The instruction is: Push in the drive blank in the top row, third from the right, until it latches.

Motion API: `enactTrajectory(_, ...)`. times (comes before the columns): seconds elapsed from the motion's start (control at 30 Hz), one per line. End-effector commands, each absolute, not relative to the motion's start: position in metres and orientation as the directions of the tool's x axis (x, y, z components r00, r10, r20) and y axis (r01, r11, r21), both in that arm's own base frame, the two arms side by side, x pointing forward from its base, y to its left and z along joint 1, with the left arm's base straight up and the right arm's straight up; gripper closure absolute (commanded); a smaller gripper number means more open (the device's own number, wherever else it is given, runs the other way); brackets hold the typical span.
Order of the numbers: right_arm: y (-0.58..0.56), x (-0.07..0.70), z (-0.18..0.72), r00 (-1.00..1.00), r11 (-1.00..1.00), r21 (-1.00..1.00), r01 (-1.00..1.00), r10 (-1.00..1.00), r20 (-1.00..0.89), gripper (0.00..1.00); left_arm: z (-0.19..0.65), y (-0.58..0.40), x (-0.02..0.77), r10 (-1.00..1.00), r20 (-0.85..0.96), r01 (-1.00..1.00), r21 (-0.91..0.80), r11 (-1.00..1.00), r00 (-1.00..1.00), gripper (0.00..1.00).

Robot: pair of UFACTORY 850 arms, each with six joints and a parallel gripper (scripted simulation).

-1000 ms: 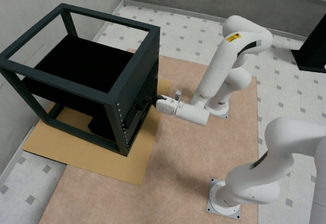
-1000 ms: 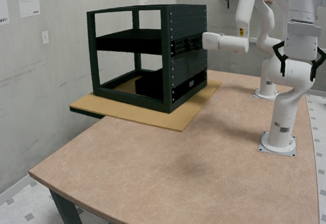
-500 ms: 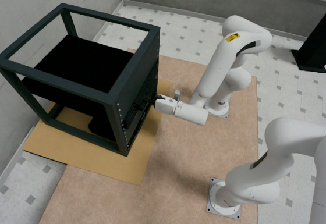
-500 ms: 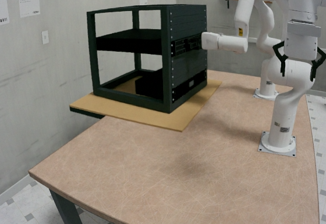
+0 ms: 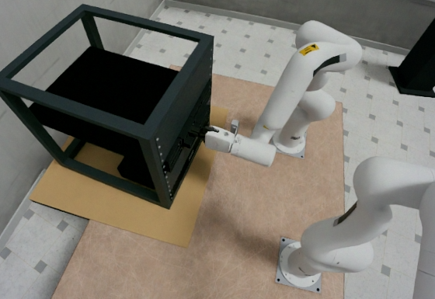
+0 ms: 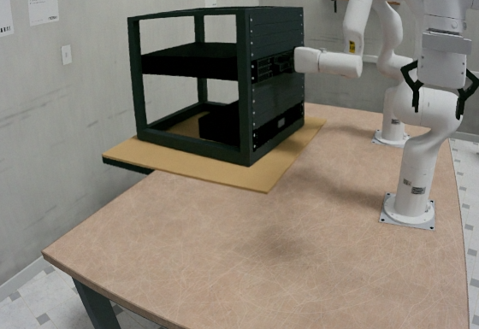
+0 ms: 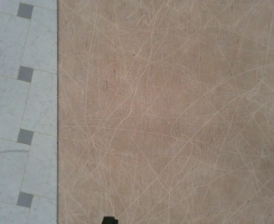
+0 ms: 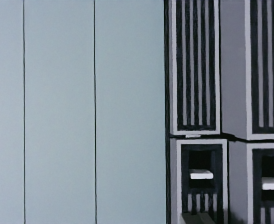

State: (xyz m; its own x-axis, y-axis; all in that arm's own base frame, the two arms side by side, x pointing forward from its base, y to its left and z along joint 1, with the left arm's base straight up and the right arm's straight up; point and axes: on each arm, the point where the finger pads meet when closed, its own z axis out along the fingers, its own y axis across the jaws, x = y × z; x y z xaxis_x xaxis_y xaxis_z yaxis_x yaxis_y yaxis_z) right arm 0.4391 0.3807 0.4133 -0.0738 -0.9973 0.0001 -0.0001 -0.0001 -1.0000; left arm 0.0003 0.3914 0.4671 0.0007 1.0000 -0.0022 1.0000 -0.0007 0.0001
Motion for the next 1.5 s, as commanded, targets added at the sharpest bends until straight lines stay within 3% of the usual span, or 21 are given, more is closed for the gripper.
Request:
enactTrajectory(0.0, 0.381, 0.4405, 0.4144, -0.074, 0.002, -1.0, 0.001, -0.997, -0.002, 1.0, 0.468, 0.3918, 0.0003, 1.0, 0.0, 1.0, 0.0, -0.001, 0.001, 0.0)
enactTrajectory(1.47, 0.3804, 0.4483, 0.4144, -0.074, 0.002, -1.0, 0.001, -0.997, -0.002, 1.0, 0.468, 0.3918, 0.0003, 1.0, 0.0, 1.0, 0.0, -0.001, 0.001, 0.0)
